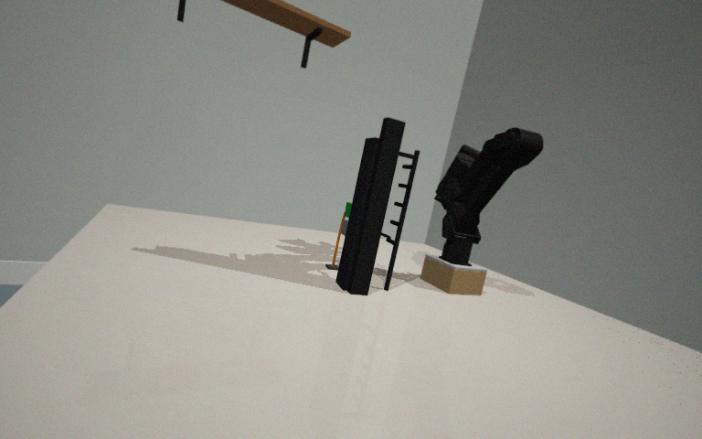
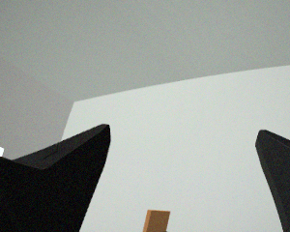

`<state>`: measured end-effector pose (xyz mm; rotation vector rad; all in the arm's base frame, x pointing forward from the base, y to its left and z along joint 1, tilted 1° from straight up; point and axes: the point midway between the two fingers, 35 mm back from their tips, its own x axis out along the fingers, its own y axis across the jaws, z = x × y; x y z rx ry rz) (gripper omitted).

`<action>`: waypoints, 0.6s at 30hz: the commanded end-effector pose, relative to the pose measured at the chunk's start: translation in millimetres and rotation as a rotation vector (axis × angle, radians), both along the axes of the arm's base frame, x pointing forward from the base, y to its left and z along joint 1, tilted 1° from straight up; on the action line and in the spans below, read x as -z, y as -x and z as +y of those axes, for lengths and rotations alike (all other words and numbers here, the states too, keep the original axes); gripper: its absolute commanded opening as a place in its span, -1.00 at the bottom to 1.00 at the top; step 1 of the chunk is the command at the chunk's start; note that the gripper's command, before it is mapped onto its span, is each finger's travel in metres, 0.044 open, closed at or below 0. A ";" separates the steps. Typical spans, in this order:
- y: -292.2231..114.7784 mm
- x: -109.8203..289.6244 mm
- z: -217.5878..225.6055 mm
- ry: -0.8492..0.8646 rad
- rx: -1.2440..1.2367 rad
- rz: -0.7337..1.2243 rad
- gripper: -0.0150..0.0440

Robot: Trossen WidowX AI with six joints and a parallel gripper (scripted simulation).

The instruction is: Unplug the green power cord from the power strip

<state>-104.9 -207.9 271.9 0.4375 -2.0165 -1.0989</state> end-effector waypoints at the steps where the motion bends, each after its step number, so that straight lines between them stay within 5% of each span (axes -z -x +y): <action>1: -1.3 0.1 -2.6 -0.008 -0.007 0.001 0.78; 9: -82.4 15.1 -98.2 -0.367 -0.332 0.082 0.06; 18: -206.0 48.1 -142.5 -0.751 -0.700 0.242 0.05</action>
